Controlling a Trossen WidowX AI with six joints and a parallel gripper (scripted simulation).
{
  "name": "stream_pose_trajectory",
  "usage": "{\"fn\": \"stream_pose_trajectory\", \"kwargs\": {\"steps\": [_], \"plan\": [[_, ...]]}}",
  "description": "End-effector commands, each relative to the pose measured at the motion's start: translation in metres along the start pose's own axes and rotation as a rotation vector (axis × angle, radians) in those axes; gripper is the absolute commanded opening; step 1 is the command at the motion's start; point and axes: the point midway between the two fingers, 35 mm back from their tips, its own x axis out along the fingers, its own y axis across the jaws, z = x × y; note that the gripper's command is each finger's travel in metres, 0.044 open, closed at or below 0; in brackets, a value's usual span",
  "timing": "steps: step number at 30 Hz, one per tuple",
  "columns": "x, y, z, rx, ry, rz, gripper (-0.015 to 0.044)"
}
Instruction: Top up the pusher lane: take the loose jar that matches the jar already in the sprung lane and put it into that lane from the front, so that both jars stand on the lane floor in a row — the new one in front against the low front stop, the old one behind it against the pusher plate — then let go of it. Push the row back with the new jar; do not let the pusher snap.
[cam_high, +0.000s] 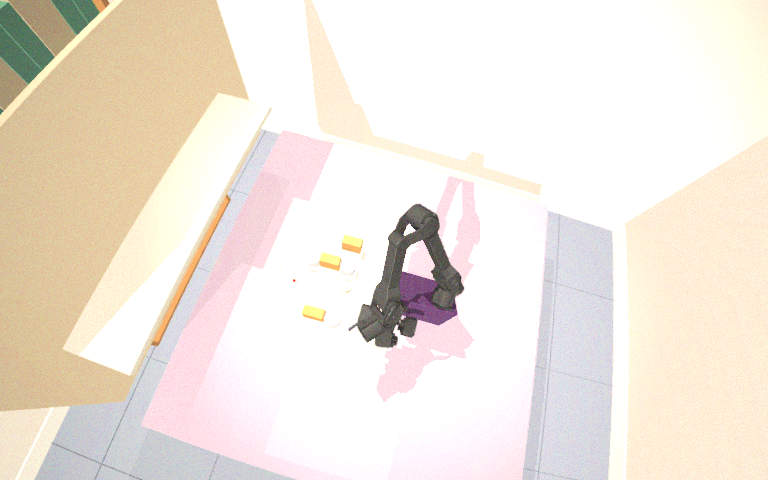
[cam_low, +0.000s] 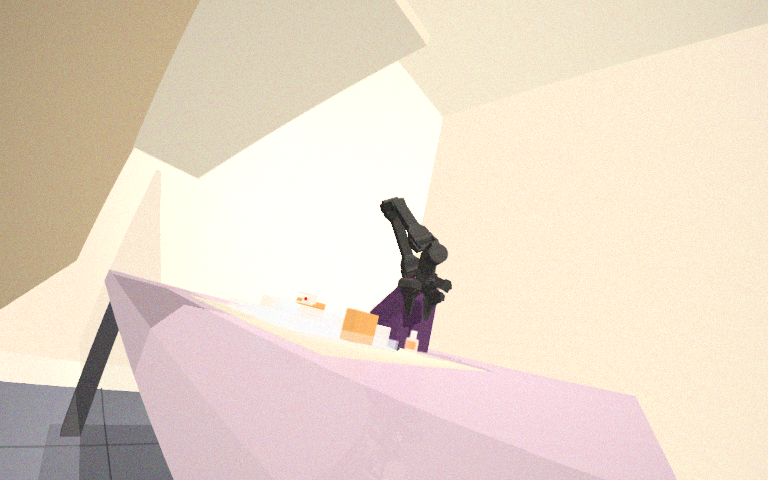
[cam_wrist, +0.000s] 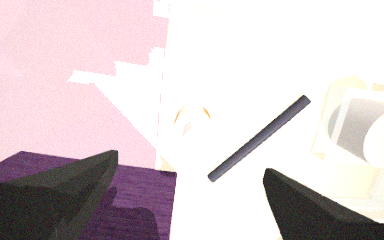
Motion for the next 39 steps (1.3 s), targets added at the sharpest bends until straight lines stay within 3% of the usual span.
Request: {"fn": "stream_pose_trajectory", "kwargs": {"steps": [1,39], "plan": [[0.025,-0.003,0.0,0.003,0.006,-0.001,0.044],[0.08,-0.001,-0.002,0.003,0.011,0.0,0.044]]}}
